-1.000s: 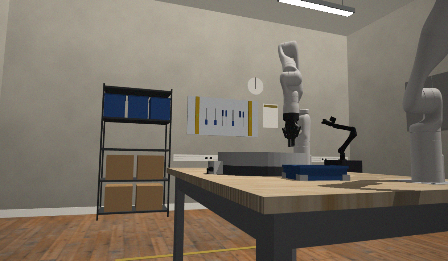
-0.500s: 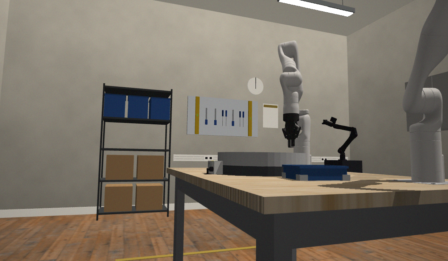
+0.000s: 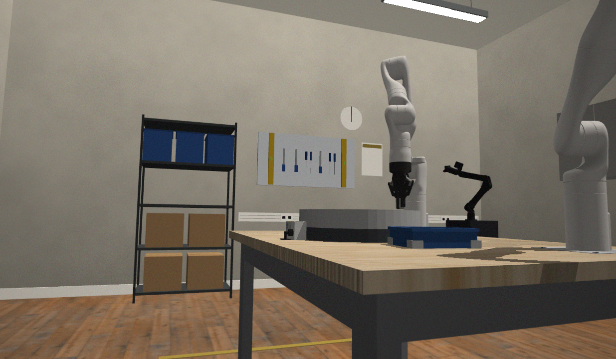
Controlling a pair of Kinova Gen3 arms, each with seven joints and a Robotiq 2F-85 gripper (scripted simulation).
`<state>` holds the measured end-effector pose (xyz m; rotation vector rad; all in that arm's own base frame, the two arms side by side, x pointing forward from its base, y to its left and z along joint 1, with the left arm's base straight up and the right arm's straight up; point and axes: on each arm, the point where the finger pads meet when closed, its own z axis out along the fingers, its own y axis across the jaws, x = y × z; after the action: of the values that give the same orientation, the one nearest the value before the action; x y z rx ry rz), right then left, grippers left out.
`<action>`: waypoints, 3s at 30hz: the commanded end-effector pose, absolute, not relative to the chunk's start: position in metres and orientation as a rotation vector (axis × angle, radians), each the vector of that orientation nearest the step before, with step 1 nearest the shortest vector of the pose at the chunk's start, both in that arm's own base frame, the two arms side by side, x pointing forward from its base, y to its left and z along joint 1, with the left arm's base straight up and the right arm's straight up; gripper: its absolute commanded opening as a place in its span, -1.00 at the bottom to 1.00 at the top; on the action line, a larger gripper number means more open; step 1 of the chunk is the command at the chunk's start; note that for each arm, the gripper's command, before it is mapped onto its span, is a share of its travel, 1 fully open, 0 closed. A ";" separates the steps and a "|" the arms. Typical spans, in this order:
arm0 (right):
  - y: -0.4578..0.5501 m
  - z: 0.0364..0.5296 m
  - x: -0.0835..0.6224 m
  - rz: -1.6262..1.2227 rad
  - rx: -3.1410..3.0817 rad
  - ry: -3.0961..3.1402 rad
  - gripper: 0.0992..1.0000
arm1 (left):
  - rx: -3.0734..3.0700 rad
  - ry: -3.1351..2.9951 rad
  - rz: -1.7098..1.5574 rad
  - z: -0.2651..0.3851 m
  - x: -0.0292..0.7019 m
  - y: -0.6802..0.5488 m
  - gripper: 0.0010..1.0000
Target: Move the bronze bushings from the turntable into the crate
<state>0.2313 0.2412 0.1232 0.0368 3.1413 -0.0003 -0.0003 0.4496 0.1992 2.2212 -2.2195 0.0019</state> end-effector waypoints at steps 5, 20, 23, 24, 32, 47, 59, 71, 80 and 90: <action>0.242 0.124 0.232 0.001 0.037 3.140 -0.75 | 2.222 -2.221 0.000 0.200 0.000 0.450 1.00; 0.242 0.124 0.232 0.001 0.037 3.140 -0.75 | 2.222 -2.221 0.000 0.200 0.000 0.450 1.00; 0.242 0.124 0.232 0.001 0.037 3.140 -0.75 | 2.222 -2.221 0.000 0.200 0.000 0.450 1.00; 0.242 0.124 0.232 0.001 0.037 3.140 -0.75 | 2.222 -2.221 0.000 0.200 0.000 0.450 1.00; 0.242 0.117 0.232 0.001 0.037 3.140 -0.75 | 2.222 -2.221 0.000 0.200 0.000 0.450 1.00; 0.242 0.115 0.232 0.001 0.037 3.140 -0.75 | 2.222 -2.221 0.000 0.200 0.000 0.450 1.00; 0.242 0.115 0.232 0.001 0.037 3.140 -0.75 | 2.222 -2.221 0.000 0.200 0.000 0.450 1.00; 0.242 0.115 0.232 0.001 0.037 3.140 -0.75 | 2.222 -2.221 0.000 0.200 0.000 0.450 1.00; 0.242 0.110 0.232 0.001 0.037 3.140 -0.75 | 2.222 -2.221 0.000 0.200 0.000 0.450 1.00; 0.242 0.097 0.232 0.001 0.037 3.140 -0.75 | 2.222 -2.221 0.000 0.200 0.000 0.450 1.00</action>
<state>0.2312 0.2412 0.0983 0.0366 3.1417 -0.0003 -0.0003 0.4496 0.1992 2.2212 -2.2195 0.0019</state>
